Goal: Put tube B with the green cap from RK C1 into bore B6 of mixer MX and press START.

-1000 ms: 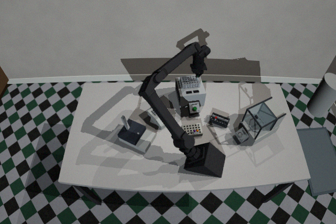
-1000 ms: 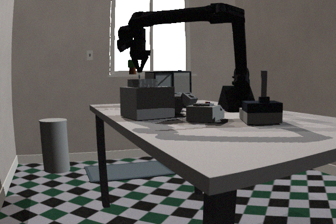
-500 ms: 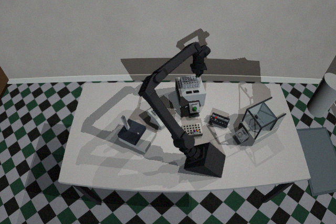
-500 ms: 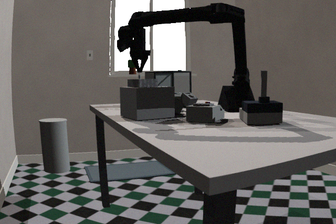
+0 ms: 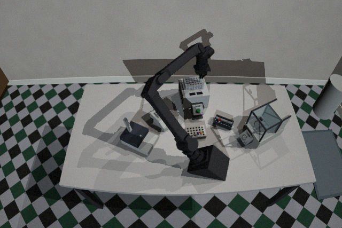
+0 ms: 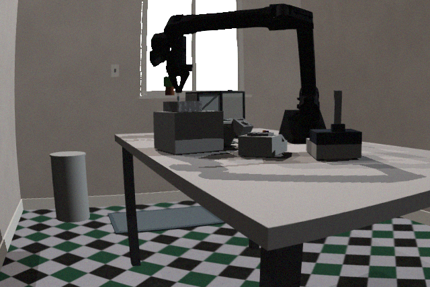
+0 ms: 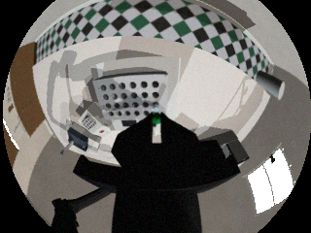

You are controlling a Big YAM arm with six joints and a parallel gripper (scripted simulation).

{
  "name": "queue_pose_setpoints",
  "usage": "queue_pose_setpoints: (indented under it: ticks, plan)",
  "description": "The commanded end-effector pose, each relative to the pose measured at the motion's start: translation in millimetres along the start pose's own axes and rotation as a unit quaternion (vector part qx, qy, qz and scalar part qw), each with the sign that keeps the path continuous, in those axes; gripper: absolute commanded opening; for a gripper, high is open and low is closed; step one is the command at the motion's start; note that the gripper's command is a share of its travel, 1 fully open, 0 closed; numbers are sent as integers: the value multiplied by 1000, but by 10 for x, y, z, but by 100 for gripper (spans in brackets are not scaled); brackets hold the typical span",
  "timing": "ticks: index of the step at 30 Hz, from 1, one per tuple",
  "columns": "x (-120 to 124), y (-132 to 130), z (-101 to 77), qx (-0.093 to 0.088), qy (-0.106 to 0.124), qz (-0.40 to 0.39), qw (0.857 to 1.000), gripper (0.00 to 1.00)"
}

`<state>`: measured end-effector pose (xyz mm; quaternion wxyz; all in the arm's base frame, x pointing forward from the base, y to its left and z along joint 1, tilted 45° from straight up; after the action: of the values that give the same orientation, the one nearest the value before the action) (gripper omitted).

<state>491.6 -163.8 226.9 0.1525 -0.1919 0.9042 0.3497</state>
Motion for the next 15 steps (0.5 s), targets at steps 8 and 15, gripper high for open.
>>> queue_pose_setpoints:
  ticks: [8, 15]
  plan:
    - [-216, 65, -78, 8, -5, -24, 1000, 9]
    - [-141, 44, 11, 4, -2, -17, 1000, 9]
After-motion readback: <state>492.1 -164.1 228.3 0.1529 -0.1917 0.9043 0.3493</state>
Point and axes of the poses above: the point where the finger pads meet when closed, its own z axis out along the fingers, its own y axis across the jaws, x = y × z, the point moved 7 cm from there along -z, back along the fingers, and after that the axes turned 11 degrees about -z, right-handed, at the moved point
